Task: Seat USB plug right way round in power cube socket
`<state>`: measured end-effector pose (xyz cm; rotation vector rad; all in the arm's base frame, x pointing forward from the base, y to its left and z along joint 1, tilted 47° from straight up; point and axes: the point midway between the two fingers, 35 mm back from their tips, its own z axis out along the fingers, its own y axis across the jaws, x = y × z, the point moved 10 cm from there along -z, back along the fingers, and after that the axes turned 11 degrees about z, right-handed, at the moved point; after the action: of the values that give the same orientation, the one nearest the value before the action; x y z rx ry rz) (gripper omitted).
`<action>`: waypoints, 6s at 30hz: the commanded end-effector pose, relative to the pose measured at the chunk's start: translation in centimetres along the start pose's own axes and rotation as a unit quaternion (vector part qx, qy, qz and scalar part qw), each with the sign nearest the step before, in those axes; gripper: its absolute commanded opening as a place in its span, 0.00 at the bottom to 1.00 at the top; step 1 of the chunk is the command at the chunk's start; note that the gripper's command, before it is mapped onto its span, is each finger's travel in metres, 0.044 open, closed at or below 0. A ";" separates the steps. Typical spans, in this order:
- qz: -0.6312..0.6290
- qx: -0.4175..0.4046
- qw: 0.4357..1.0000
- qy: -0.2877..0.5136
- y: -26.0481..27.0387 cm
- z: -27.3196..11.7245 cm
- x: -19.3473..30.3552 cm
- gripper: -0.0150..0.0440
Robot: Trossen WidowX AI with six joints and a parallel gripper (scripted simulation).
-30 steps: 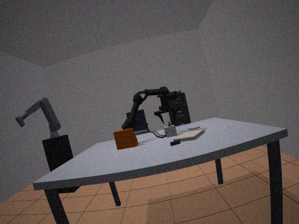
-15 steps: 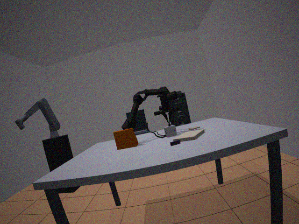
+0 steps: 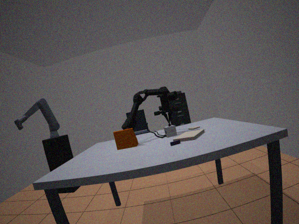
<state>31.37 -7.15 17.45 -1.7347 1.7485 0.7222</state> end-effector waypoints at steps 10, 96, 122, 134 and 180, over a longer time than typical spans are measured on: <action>0.000 0.000 1.000 0.000 0.0 -0.5 0.0 0.25; 0.553 -0.002 0.833 -0.001 0.1 -2.7 0.1 0.25; 0.799 -0.002 0.601 0.000 0.1 -2.7 0.1 0.25; 0.884 -0.002 0.468 0.000 0.1 -2.7 0.1 0.25; 1.000 -0.002 -0.004 0.001 0.1 -2.7 0.1 0.25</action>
<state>31.25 -9.15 19.28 -1.7561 -1.7451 -0.7662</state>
